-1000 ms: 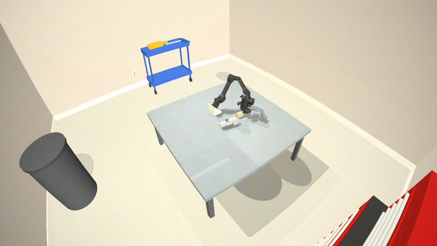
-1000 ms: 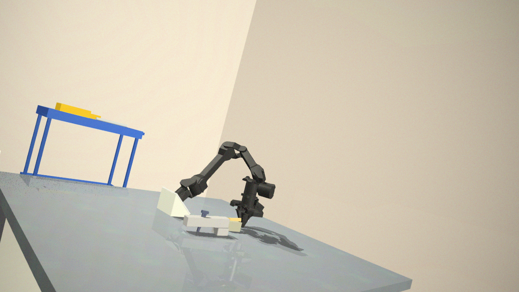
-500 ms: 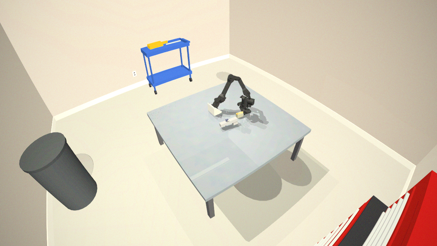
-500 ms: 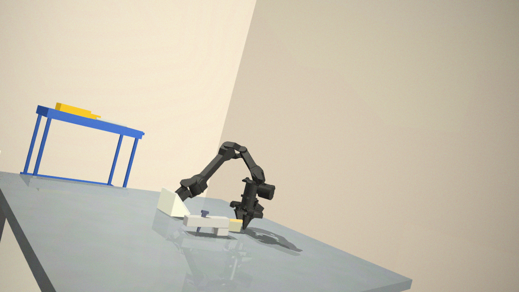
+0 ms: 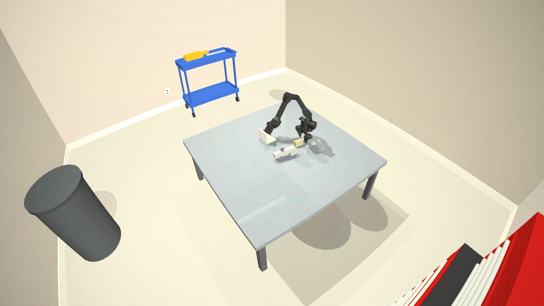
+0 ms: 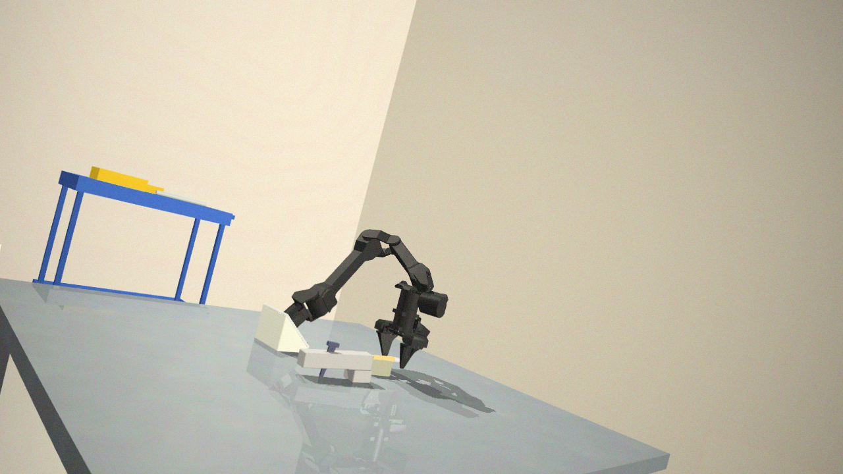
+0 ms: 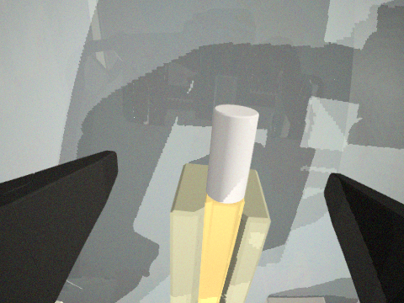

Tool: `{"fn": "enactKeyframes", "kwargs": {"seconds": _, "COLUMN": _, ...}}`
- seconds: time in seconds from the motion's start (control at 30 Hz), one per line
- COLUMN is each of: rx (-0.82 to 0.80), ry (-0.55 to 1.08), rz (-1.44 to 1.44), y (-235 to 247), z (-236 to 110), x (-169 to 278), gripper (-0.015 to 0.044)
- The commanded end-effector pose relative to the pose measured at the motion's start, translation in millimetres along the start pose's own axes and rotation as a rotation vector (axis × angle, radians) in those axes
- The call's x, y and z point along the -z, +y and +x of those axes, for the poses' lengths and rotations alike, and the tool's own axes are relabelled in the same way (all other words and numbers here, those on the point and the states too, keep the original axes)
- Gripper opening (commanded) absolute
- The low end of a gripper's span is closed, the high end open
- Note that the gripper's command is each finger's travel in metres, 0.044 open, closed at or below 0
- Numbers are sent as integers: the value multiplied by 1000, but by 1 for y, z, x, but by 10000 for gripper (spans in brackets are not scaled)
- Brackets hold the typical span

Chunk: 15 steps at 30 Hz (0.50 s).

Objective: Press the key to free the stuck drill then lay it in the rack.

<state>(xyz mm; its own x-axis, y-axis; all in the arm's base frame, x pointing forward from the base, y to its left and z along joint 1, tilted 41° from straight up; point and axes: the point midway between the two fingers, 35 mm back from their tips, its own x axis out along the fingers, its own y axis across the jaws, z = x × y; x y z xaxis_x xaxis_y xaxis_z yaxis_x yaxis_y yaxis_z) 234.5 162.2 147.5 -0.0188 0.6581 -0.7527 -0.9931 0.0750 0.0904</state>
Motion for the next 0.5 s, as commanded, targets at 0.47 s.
{"fn": "enactKeyframes", "kwargs": {"seconds": 0.47, "rx": 11, "ry": 2, "rz": -5, "y": -2, "z": -53, "x": -2, "gripper": 440}}
